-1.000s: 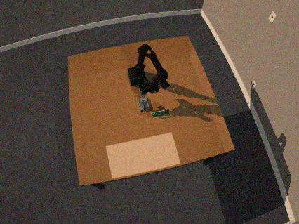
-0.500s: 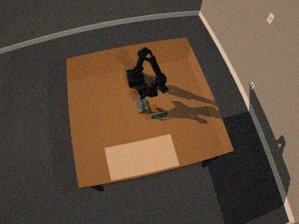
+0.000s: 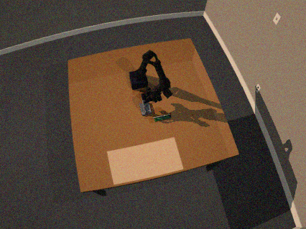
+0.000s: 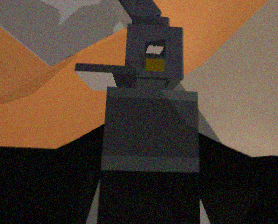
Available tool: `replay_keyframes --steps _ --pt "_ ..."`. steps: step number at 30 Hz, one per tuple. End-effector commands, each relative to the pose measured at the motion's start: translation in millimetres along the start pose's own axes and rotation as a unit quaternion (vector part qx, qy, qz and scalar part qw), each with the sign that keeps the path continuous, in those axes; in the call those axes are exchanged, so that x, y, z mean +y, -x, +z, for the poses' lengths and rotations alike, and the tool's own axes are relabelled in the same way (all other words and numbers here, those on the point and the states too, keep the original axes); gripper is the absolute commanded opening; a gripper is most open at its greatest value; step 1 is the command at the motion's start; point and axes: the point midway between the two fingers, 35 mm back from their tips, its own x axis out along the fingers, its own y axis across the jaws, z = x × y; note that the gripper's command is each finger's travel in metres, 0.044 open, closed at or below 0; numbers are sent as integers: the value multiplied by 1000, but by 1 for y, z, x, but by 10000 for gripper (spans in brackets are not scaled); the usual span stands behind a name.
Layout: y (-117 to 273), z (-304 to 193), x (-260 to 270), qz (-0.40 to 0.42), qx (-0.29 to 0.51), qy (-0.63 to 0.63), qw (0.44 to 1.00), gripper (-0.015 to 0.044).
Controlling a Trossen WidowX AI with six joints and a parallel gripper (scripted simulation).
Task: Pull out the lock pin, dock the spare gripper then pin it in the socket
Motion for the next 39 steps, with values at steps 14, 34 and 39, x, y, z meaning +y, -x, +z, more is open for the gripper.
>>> replay_keyframes --steps 14,34,39 --pt "-6 9 0 -2 3 3 1000 0" --pt "-6 9 0 -2 3 3 1000 367" --pt "-6 8 0 -2 3 3 1000 440"
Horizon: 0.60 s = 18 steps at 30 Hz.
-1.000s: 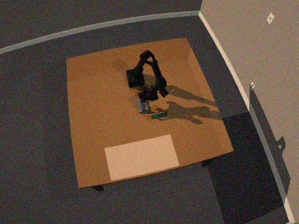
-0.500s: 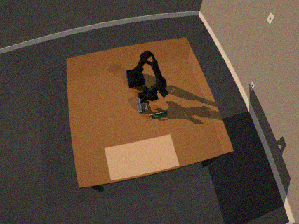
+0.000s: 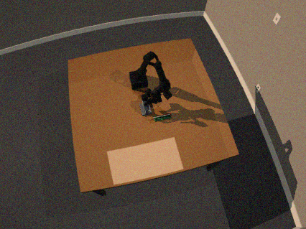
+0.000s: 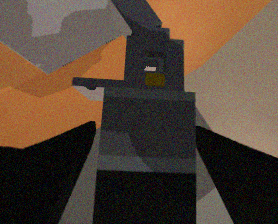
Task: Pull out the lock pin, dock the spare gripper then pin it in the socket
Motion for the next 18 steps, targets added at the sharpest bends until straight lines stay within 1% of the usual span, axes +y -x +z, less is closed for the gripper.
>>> replay_keyframes --steps 1,18 --pt "1 -2 0 0 -1 -1 1000 440" --pt "20 -35 4 -2 12 24 1000 440"
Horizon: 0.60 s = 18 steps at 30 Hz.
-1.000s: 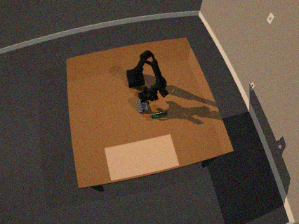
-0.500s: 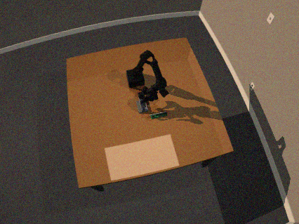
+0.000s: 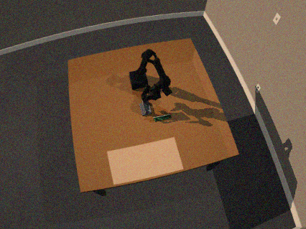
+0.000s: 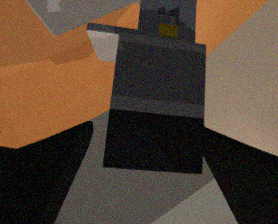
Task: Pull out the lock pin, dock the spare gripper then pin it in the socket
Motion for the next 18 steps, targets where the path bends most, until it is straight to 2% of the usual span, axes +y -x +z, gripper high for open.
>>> replay_keyframes --steps 1,18 --pt "5 -8 0 0 -1 -2 1000 440" --pt "23 -42 4 -4 13 26 1000 440"
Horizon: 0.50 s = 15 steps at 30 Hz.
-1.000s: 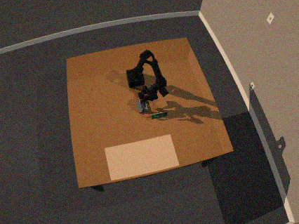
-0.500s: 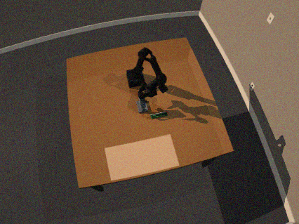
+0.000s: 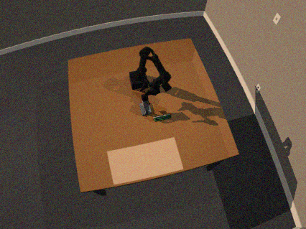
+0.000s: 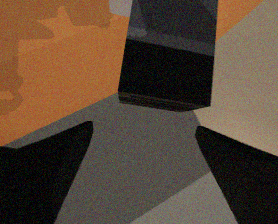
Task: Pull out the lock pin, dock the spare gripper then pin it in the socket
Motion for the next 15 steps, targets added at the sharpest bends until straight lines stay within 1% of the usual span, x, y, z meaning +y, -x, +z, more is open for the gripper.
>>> replay_keyframes --steps 1,15 --pt "4 -8 1 0 -1 -2 1000 440" --pt "14 -30 -14 2 10 16 1000 440"
